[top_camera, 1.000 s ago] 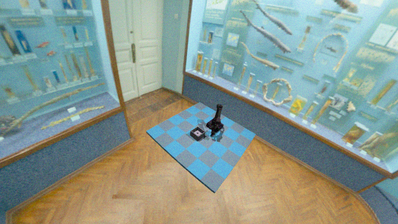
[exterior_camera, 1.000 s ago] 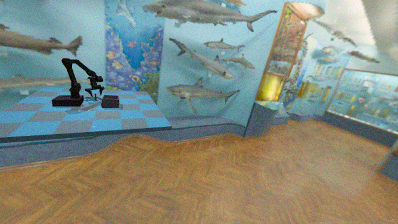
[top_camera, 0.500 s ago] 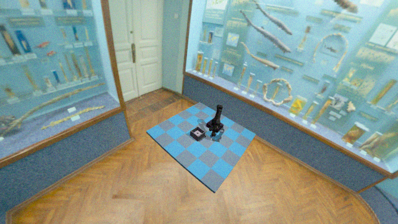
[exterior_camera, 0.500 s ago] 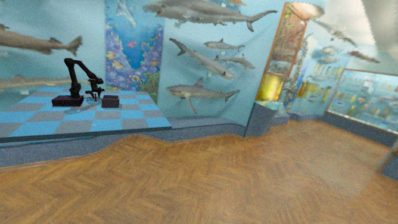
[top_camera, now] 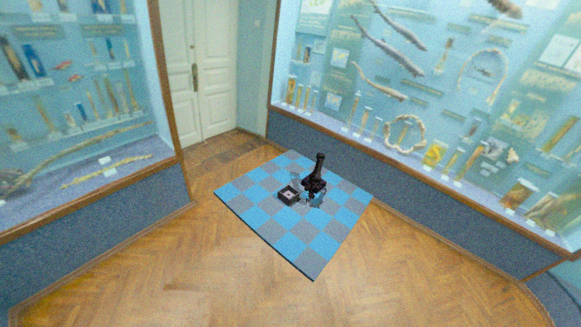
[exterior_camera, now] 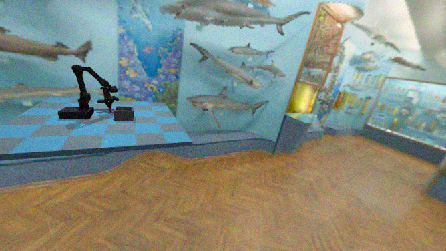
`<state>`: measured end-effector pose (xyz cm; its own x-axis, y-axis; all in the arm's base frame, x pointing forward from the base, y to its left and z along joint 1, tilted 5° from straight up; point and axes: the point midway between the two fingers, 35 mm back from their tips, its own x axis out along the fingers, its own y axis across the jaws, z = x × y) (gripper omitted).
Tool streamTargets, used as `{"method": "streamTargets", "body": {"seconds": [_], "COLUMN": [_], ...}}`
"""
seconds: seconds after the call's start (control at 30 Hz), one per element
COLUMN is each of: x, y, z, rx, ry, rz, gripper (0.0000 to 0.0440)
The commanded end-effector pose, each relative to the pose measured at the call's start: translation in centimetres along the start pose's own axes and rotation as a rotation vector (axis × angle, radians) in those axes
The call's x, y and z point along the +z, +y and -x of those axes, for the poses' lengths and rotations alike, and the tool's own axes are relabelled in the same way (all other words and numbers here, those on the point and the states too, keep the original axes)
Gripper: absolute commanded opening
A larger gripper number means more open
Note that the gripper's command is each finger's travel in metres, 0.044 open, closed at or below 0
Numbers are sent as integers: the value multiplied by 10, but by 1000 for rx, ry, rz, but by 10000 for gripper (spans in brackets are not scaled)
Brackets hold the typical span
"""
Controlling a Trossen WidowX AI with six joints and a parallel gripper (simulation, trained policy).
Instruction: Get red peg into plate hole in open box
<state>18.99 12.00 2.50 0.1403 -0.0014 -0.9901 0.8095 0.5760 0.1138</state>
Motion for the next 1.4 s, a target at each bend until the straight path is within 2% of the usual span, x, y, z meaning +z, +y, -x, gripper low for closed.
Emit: {"method": "streamTargets", "body": {"seconds": [0.0,0.67,1.03,1.37], "x": [8,91,146,192], "y": [6,46,43,35], "z": [10,71,79,73], "rx": [15,49,18,-13], "ry": [-29,-182,-209,-213], "rz": [23,11,-60,-124], "gripper": [7,0,0,0]}}
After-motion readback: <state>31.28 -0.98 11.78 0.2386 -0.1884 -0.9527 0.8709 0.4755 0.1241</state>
